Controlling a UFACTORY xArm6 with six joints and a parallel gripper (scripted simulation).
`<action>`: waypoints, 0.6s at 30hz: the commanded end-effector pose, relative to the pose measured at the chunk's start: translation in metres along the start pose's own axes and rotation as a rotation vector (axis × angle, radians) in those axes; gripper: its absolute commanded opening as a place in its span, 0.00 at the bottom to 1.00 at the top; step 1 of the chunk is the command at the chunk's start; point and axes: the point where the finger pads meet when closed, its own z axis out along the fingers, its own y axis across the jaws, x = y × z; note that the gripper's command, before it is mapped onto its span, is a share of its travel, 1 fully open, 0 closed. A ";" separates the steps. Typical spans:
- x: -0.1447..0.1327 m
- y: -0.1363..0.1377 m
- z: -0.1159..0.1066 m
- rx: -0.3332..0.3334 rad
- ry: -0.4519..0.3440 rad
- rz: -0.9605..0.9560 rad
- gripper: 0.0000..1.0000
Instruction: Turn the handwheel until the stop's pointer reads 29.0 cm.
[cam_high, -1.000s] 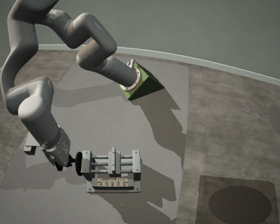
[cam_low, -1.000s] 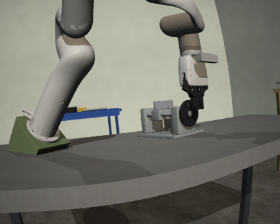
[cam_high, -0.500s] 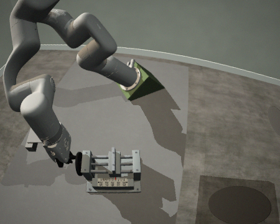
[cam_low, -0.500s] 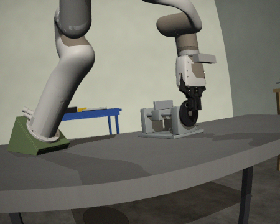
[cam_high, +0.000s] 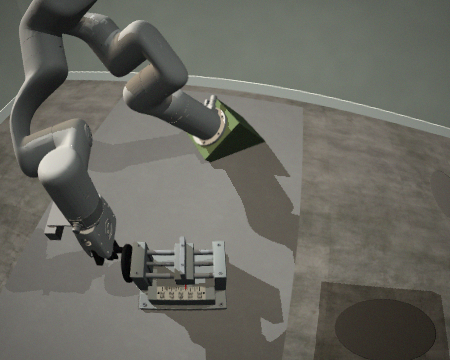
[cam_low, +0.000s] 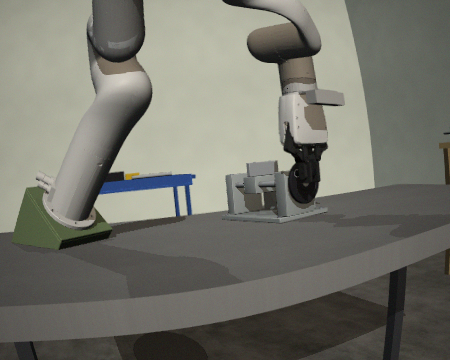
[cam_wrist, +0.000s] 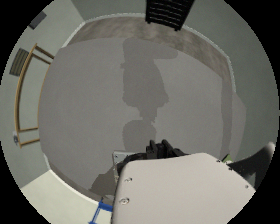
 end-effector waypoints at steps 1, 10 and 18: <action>0.000 0.003 0.003 0.003 0.000 0.001 0.06; 0.000 0.006 0.011 0.003 0.000 0.001 0.06; 0.000 0.007 0.021 0.003 0.000 0.001 0.06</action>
